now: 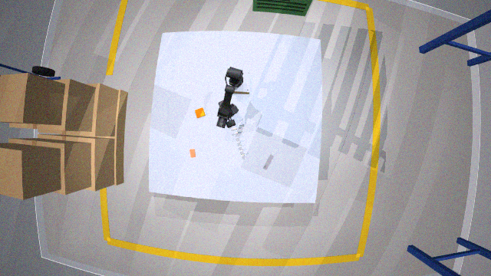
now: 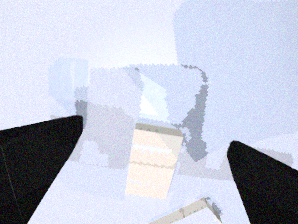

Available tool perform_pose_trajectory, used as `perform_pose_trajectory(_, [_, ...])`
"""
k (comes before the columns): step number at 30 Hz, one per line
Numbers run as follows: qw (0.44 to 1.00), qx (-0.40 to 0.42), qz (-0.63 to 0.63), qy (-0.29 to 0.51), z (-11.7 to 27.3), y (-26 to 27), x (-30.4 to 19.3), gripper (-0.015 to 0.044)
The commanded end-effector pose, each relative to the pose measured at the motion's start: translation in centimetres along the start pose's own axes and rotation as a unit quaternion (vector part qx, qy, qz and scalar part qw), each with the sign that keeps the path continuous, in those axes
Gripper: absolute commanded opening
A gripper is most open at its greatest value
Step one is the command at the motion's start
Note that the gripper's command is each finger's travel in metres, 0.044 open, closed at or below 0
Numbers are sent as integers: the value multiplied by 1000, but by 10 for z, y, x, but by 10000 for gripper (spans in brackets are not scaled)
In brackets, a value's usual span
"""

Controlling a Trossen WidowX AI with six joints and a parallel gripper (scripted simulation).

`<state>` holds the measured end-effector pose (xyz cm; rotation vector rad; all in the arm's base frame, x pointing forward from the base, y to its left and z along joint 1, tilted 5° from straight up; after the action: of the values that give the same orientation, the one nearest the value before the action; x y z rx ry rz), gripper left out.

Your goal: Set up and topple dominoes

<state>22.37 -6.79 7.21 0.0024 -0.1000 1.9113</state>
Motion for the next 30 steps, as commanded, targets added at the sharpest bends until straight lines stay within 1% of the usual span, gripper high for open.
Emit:
perform_pose_trajectory(1, [1000,1,-2,1,-1,0,0,361])
perform_pose_trajectory(10, [1000,1,-2,1,-1,0,0,125])
perform_pose_trajectory(11, [1000,1,-2,1,-1,0,0,107])
perform_pose_trajectory(21, [1000,1,-2,1,1,0,0,107])
perform_pose_trajectory(23, [1000,1,-2,1,15,0,0,107])
perform_pose_trajectory(30, [1000,1,-2,1,102,0,1,107])
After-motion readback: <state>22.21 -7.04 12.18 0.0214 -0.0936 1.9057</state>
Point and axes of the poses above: the point midway between the two fingers, 35 mm back from their tips, its own z axis back along the fingers, its own y axis across the jaws, x = y × z, the point moved 10 cm from there along z, back along the fingers, and after that the axes turned 1 degree about -z, right-handed, at the moved point
